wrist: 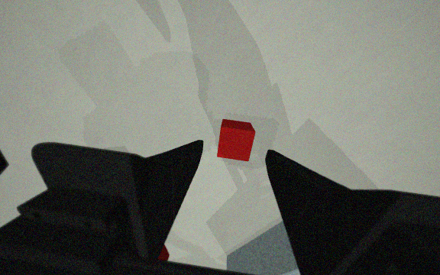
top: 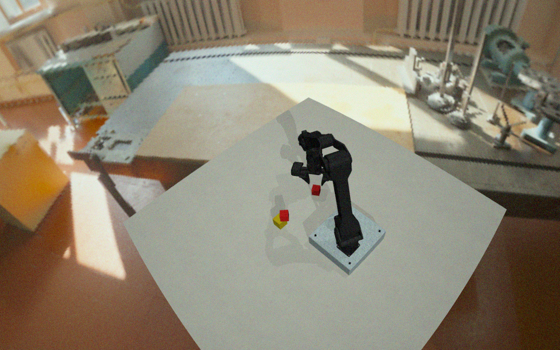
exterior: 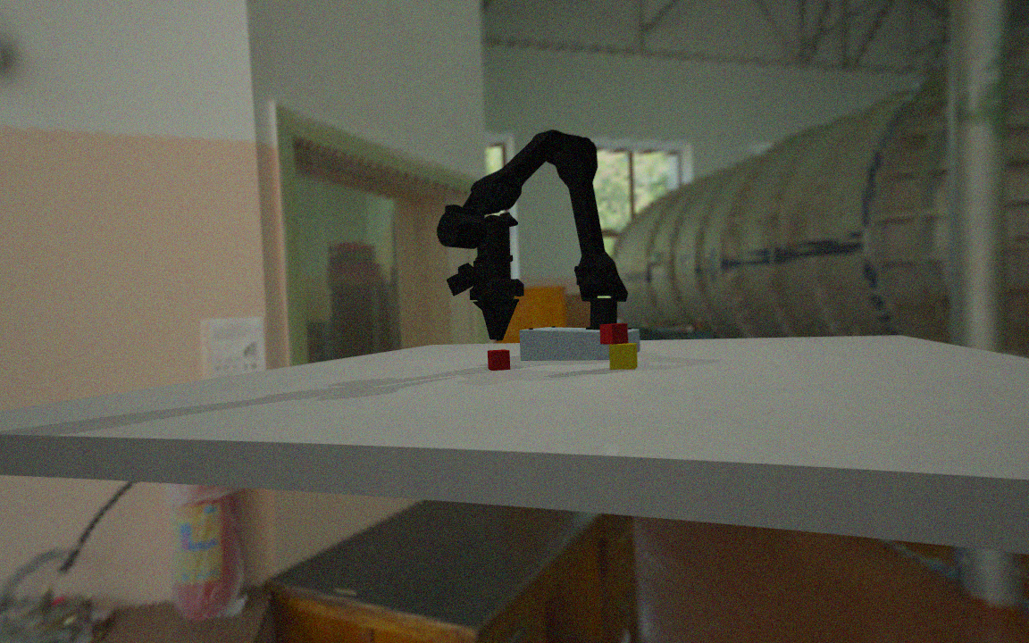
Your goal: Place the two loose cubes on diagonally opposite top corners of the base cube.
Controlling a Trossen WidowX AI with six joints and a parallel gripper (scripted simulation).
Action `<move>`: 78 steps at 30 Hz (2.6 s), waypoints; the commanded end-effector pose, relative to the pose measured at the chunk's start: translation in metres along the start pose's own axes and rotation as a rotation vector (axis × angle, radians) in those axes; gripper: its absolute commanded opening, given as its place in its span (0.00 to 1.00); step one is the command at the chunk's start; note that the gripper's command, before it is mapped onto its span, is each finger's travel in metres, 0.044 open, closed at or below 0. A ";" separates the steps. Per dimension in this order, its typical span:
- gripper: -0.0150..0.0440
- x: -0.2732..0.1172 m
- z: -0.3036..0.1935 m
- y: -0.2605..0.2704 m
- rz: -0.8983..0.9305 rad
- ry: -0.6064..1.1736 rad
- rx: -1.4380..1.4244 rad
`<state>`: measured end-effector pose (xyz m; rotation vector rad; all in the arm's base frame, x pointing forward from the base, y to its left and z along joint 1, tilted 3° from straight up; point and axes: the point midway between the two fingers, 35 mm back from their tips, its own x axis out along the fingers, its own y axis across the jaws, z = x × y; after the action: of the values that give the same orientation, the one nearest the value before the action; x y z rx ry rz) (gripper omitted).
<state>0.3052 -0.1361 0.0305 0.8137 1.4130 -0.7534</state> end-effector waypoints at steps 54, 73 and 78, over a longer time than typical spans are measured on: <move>0.43 -0.037 0.002 0.002 -0.007 0.016 0.004; 0.43 -0.075 -0.007 0.006 -0.008 0.015 -0.053; 0.43 -0.075 -0.017 0.018 -0.010 0.011 -0.167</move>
<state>0.3069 -0.1226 0.1029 0.7387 1.4628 -0.6775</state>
